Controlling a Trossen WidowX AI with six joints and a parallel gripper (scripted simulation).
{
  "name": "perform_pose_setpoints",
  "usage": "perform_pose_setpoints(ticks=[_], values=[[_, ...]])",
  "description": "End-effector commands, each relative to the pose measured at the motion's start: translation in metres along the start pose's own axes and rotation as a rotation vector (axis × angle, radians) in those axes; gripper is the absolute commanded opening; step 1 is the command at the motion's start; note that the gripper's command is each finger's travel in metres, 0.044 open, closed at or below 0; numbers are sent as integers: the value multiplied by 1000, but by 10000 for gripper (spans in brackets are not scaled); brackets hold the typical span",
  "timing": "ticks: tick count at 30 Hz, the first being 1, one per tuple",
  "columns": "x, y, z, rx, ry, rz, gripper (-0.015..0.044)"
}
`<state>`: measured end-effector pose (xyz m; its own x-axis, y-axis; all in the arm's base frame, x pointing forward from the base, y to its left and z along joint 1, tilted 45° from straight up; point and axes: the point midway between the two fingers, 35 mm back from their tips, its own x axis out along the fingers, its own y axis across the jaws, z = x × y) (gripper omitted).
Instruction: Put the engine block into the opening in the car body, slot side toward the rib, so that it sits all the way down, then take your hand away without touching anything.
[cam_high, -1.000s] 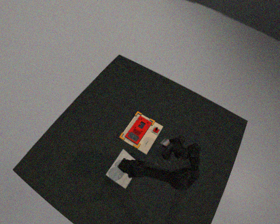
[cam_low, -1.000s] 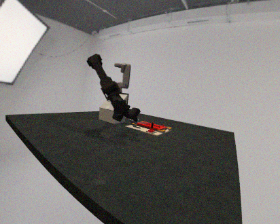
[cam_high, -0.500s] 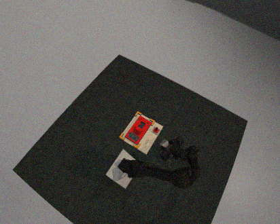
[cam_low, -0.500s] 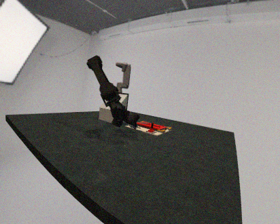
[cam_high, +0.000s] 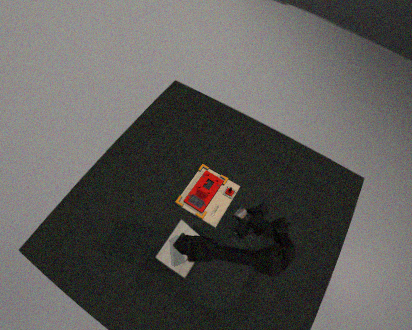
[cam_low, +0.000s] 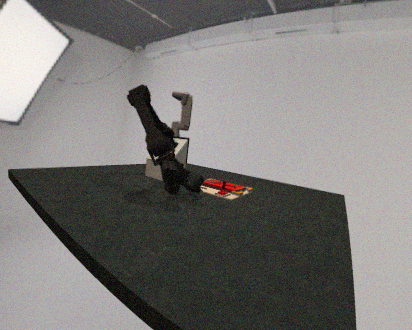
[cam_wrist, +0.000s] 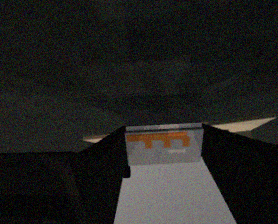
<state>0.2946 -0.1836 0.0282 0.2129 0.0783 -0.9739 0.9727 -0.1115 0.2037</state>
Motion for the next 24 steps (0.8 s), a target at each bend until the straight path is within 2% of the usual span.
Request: perform_pose_setpoints(ticks=[1,2,19,24], values=[[4,1,4,-4,-3,3,0],[1,0,2,-4,-3,3,0],[0,0,0,0,3,0,440],[0,0,0,0,3,0,440]])
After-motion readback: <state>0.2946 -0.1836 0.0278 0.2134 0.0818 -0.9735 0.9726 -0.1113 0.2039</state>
